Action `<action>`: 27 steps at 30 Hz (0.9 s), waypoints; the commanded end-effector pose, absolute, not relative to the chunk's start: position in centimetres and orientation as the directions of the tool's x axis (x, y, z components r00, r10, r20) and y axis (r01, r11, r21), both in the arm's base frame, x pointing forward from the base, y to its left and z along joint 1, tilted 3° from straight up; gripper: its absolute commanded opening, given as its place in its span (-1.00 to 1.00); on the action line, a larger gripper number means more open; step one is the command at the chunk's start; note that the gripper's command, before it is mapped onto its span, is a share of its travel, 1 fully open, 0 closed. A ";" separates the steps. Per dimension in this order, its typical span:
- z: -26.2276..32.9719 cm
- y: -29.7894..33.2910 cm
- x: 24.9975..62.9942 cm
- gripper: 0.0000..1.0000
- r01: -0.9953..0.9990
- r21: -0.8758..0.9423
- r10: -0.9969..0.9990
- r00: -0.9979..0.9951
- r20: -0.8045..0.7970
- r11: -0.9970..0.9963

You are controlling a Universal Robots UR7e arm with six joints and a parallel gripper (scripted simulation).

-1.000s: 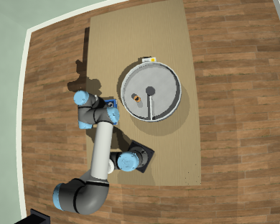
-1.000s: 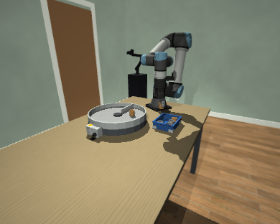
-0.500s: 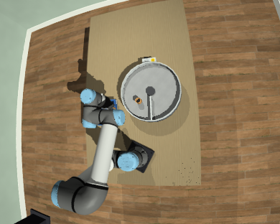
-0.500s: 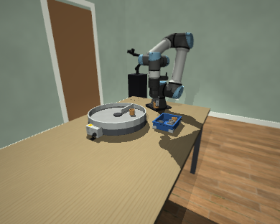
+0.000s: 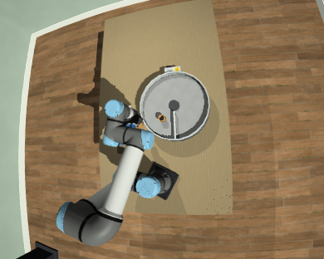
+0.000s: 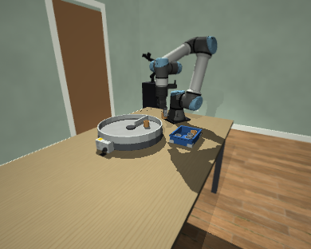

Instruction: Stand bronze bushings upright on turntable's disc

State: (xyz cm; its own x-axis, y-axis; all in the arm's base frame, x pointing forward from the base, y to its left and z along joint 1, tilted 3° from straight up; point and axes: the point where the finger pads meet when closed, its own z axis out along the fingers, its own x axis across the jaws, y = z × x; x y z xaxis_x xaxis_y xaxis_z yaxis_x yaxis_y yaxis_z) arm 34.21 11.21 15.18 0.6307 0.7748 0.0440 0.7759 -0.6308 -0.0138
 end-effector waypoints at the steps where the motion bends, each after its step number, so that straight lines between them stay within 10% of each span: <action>1: 15.1 8.5 34.8 -1.00 0.777 -0.014 0.775 0.630 0.047 -0.630; 27: 14.6 -4.7 37.5 -1.00 0.777 -0.014 0.775 0.630 0.047 -0.630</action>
State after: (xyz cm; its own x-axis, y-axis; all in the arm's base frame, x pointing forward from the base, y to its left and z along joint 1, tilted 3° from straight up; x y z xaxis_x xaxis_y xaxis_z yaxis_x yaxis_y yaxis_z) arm 36.98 -2.64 14.67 0.6310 0.7745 0.0440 0.7756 -0.6311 -0.0140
